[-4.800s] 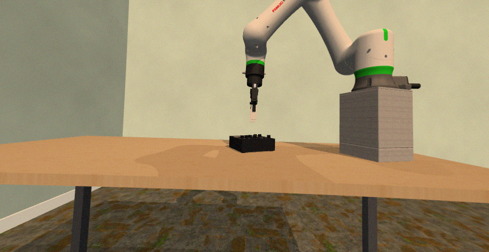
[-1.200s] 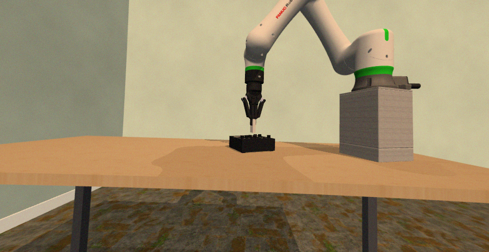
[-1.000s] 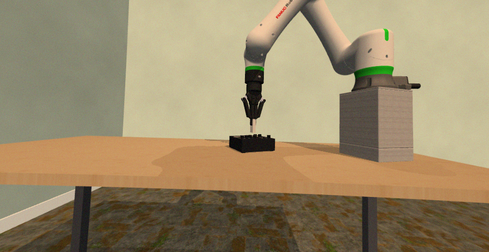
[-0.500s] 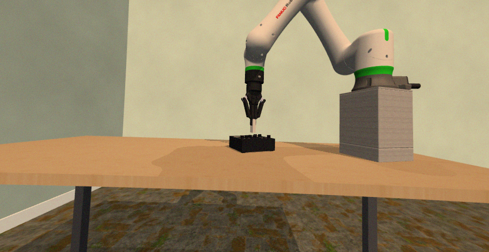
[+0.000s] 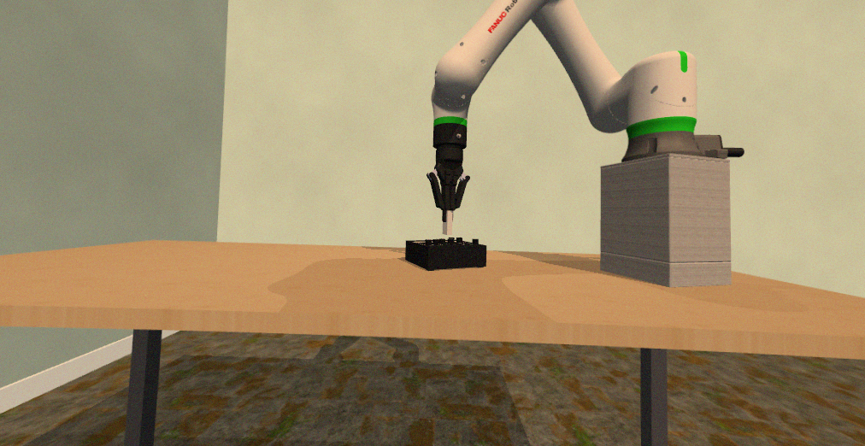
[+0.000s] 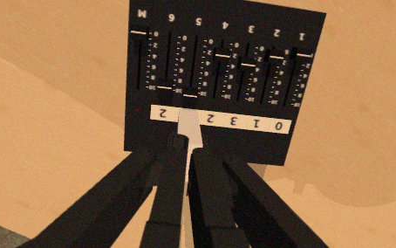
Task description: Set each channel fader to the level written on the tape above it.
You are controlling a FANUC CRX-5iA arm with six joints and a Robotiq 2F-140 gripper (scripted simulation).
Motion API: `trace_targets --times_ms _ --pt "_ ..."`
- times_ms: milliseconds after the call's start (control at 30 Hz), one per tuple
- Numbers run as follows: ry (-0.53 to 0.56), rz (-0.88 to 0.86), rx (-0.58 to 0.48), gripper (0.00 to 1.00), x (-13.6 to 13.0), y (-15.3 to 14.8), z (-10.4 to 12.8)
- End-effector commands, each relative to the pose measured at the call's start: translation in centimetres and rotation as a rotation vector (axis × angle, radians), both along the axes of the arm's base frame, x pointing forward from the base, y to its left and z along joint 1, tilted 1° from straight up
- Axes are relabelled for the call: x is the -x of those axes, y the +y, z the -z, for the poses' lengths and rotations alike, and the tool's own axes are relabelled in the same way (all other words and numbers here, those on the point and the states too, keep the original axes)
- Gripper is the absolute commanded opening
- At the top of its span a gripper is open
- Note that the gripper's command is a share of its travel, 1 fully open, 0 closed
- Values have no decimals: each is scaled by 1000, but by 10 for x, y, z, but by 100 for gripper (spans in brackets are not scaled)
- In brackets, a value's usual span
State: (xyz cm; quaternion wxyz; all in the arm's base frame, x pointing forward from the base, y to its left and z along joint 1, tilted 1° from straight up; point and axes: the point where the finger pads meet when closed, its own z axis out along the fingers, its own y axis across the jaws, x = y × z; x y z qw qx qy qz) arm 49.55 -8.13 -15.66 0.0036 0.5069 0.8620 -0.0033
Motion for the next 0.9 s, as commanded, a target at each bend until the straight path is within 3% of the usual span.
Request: trace_targets --times_ms 0,867 --pt "0 0 0 0 0 0 0" --pt "0 0 0 0 0 0 10"
